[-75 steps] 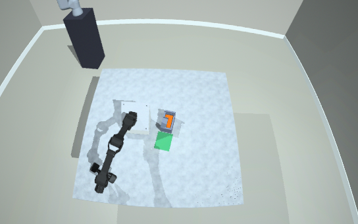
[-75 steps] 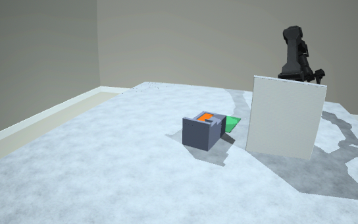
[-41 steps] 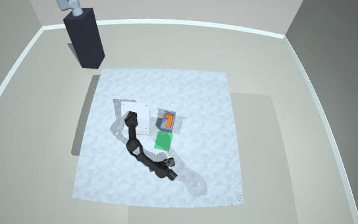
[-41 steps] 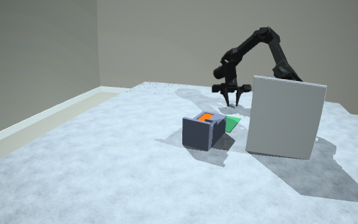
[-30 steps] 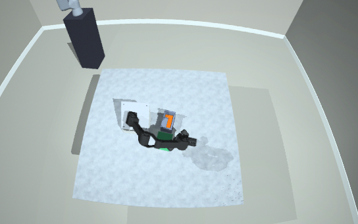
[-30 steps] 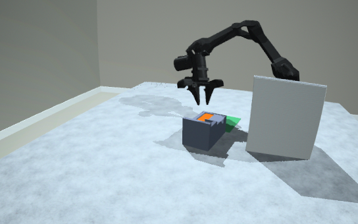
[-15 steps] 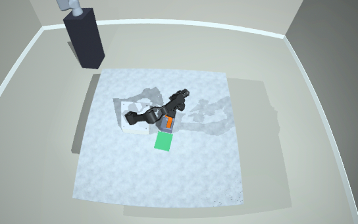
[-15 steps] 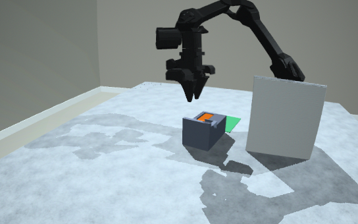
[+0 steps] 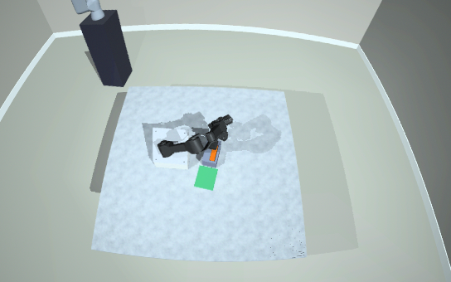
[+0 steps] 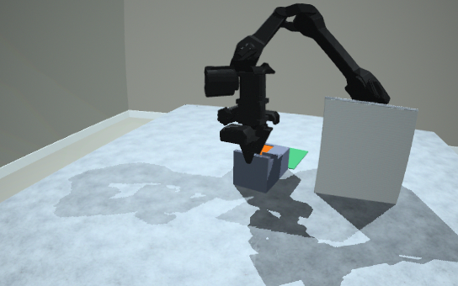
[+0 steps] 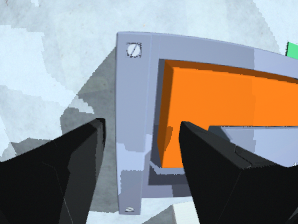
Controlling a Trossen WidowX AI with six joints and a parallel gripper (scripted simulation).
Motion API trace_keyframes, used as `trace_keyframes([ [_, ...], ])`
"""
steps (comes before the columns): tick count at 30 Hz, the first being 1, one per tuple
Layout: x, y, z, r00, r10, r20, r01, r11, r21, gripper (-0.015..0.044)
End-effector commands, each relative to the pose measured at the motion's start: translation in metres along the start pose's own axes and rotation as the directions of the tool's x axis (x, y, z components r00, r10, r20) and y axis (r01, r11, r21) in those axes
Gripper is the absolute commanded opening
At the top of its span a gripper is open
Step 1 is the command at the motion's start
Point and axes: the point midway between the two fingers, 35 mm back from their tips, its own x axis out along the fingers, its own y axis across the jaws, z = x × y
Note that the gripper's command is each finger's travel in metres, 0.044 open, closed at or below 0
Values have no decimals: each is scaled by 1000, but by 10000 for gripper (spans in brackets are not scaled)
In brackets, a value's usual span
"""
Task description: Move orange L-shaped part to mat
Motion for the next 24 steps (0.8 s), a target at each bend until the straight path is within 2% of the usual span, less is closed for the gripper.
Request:
trace_keyframes([
  [1,2,2,2,1000,2,18,-2,1000,-4,180],
  [24,37,1,2,1000,0,18,0,1000,-4,180],
])
